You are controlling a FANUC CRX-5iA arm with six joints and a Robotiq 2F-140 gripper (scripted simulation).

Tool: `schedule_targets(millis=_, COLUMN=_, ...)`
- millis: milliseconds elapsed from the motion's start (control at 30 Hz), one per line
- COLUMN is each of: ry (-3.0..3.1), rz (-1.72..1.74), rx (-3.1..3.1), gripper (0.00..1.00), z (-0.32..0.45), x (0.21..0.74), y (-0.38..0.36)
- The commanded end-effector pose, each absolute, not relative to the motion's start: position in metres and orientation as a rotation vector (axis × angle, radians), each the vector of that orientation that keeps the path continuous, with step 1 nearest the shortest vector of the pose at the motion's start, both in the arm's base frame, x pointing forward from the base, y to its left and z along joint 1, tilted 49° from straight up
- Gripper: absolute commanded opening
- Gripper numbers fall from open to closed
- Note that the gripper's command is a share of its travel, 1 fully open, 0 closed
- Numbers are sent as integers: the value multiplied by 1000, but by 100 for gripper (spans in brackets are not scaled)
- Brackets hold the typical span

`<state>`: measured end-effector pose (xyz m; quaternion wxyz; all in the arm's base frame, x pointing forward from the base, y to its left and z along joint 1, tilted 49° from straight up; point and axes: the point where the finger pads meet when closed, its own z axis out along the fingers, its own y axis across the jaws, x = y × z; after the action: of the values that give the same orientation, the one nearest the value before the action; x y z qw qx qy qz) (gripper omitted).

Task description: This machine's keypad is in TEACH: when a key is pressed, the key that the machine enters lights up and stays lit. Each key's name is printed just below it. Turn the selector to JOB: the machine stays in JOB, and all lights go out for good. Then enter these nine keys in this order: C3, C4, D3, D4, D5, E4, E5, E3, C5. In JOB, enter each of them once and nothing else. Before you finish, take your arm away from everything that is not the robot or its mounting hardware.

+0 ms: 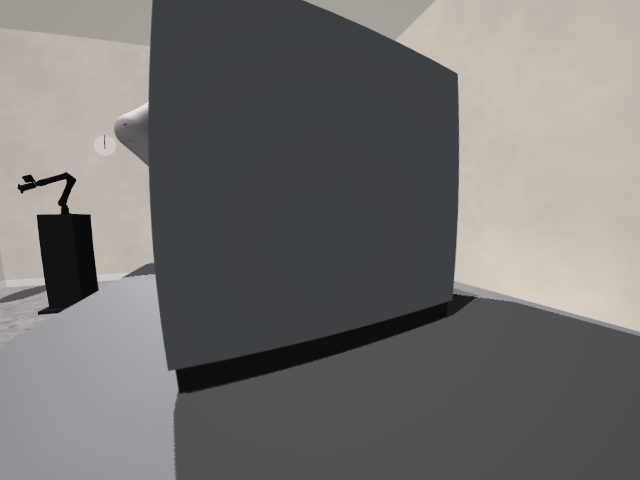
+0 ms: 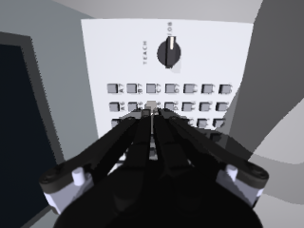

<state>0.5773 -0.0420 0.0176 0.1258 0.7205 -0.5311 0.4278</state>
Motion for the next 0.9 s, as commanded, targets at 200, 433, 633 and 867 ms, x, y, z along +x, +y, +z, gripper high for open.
schedule_targets(millis=200, ry=-1547, rz=1246, rx=2099, gripper=0, z=16, x=579, y=-44)
schedule_targets(millis=433, ry=-1547, rz=1246, rx=2099, gripper=0, z=13, x=581, y=-46)
schedule_targets(millis=633, ry=-1547, rz=1246, rx=2099, gripper=0, z=12, x=582, y=-48)
schedule_targets(millis=867, ry=-1547, rz=1246, rx=2099, gripper=0, z=11, x=583, y=-49)
